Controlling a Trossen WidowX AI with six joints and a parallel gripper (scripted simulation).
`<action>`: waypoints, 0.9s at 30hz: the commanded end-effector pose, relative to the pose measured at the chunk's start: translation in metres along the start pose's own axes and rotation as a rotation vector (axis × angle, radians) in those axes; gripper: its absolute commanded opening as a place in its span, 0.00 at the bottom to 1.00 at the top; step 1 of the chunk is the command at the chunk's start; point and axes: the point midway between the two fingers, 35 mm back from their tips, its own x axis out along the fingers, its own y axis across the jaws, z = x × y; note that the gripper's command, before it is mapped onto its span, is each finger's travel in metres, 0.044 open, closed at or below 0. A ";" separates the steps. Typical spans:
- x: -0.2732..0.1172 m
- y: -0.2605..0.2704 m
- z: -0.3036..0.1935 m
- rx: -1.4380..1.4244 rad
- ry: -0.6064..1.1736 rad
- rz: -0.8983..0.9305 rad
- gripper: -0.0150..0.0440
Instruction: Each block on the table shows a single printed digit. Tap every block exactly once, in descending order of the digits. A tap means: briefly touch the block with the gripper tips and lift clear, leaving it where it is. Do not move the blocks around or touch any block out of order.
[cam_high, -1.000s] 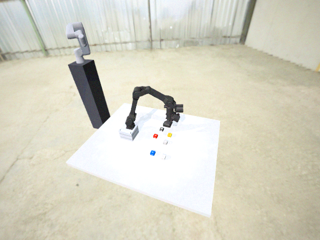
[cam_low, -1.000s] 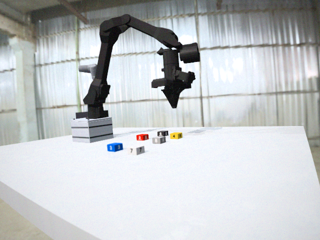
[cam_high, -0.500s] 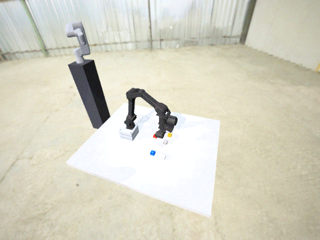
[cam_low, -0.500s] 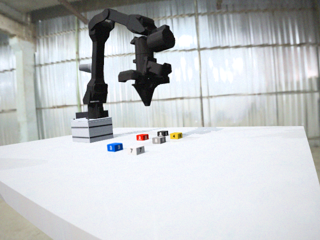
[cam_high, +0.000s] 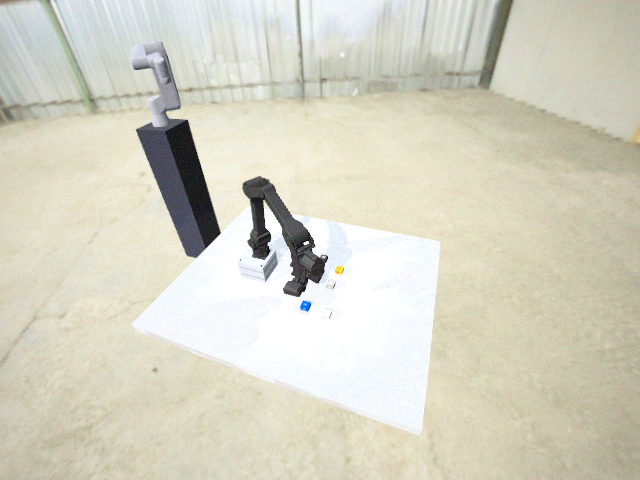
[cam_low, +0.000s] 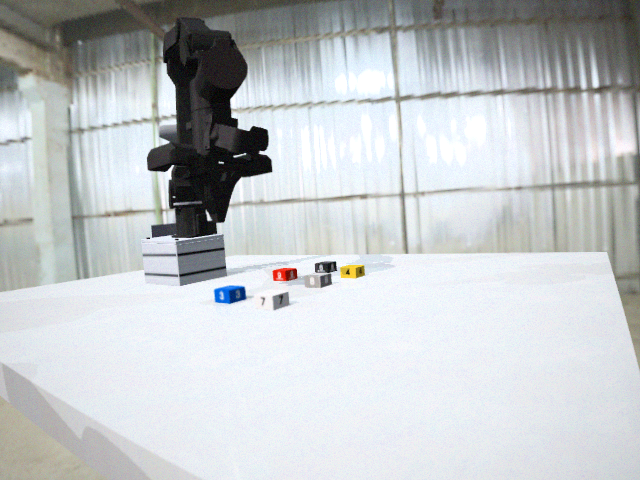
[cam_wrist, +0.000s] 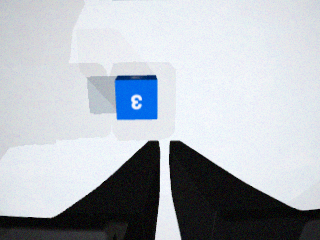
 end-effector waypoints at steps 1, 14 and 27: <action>0.055 0.003 -0.007 -0.004 0.022 0.018 0.29; 0.077 0.004 -0.008 -0.004 0.022 0.018 0.29; 0.097 0.004 -0.009 -0.004 0.022 0.018 0.29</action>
